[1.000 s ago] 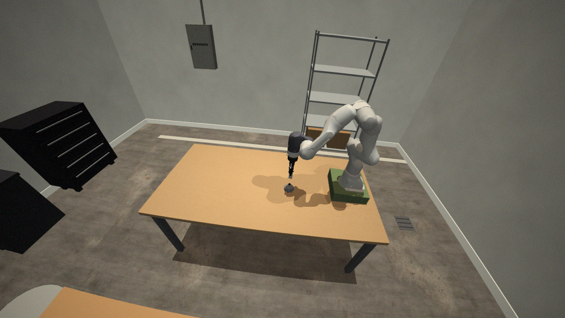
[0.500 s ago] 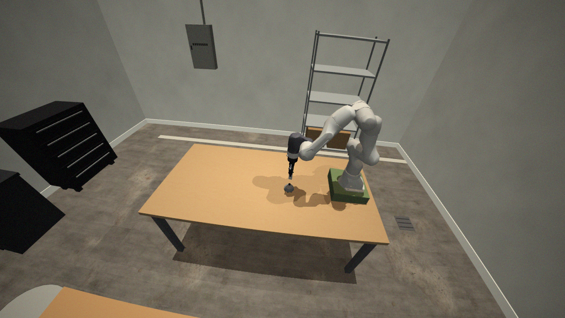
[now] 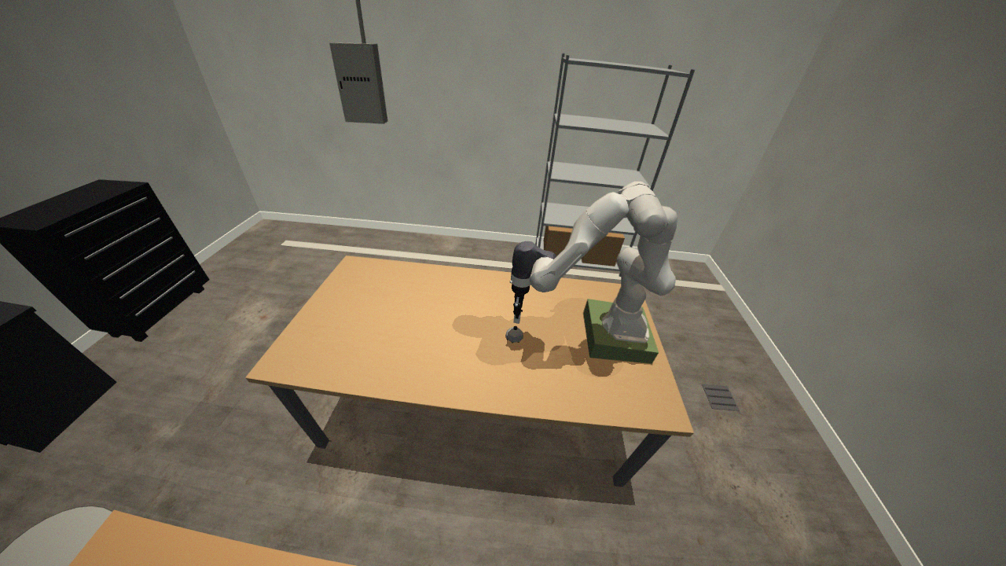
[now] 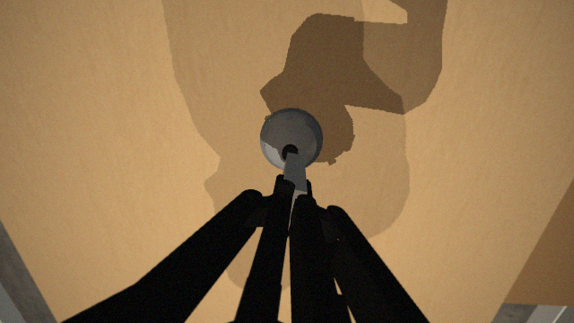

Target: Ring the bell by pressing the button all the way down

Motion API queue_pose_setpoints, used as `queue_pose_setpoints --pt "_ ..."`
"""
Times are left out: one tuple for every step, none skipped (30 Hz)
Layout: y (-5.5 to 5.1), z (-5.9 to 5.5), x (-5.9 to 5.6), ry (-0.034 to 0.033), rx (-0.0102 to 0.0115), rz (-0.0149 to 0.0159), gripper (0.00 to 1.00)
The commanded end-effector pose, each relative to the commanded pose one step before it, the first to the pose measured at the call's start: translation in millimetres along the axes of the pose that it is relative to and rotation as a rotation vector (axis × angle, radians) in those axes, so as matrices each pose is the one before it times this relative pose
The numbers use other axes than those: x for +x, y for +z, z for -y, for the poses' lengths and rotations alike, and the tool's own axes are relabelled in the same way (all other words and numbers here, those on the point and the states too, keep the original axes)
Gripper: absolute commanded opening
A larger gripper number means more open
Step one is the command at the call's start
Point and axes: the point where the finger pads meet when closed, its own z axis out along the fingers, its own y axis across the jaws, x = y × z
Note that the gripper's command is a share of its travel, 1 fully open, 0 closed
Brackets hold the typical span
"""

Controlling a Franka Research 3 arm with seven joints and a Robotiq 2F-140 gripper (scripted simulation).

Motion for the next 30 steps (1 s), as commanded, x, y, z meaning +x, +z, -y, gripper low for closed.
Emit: queue_pose_setpoints --pt "6.02 -1.19 -2.79 -0.01234 -0.00368 0.00779 0.00" --pt "1.85 -0.23 -0.02 0.00000 0.00000 0.00000 0.00" --pt "1.81 -0.23 -0.03 0.00000 0.00000 0.00000 0.00" --pt "1.78 -0.22 -0.02 0.00001 0.00001 0.00000 0.00" --pt "1.72 -0.22 -0.03 -0.00001 -0.00001 0.00000 0.00" --pt "1.66 -0.21 -0.02 0.00000 0.00000 0.00000 0.00" --pt "1.60 -0.20 -0.01 0.00001 0.00001 0.00000 0.00" --pt "1.52 -0.20 -0.03 -0.00001 -0.00001 0.00000 0.00" --pt "1.45 -0.18 -0.02 0.00000 0.00000 0.00000 0.00" --pt "1.37 -0.17 -0.01 0.00001 0.00000 0.00000 0.00" --pt "0.00 0.00 0.00 0.00000 0.00000 0.00000 0.00" --pt "0.00 0.00 0.00 0.00000 0.00000 0.00000 0.00" --pt "1.28 -0.17 -0.02 0.00000 0.00000 0.00000 0.00" --pt "1.19 -0.15 -0.02 0.00000 0.00000 0.00000 0.00" --pt "1.10 -0.14 -0.01 0.00000 0.00000 0.00000 0.00" --pt "1.01 -0.12 -0.01 0.00000 0.00000 0.00000 0.00" --pt "0.91 -0.12 -0.01 0.00000 0.00000 0.00000 0.00" --pt "0.81 -0.11 -0.01 0.00000 0.00000 0.00000 0.00" --pt "0.72 -0.09 -0.01 0.00000 0.00000 0.00000 0.00" --pt "0.62 -0.08 -0.01 0.00000 0.00000 0.00000 0.00" --pt "0.53 -0.07 -0.01 0.00000 0.00000 0.00000 0.00" --pt "0.44 -0.06 0.00 0.00000 0.00000 0.00000 0.00" --pt "0.36 -0.04 0.00 0.00000 0.00000 0.00000 0.00" --pt "0.28 -0.03 0.00 0.00000 0.00000 0.00000 0.00" --pt "0.21 -0.03 0.00 0.00000 0.00000 0.00000 0.00" --pt "0.14 -0.02 0.00 0.00000 0.00000 0.00000 0.00" --pt "0.09 -0.01 0.00 0.00000 0.00000 0.00000 0.00" --pt "0.00 0.00 0.00 0.00000 0.00000 0.00000 0.00" --pt "0.00 0.00 0.00 0.00000 0.00000 0.00000 0.00" --pt "0.05 -0.01 0.00 0.00000 0.00000 0.00000 0.00"
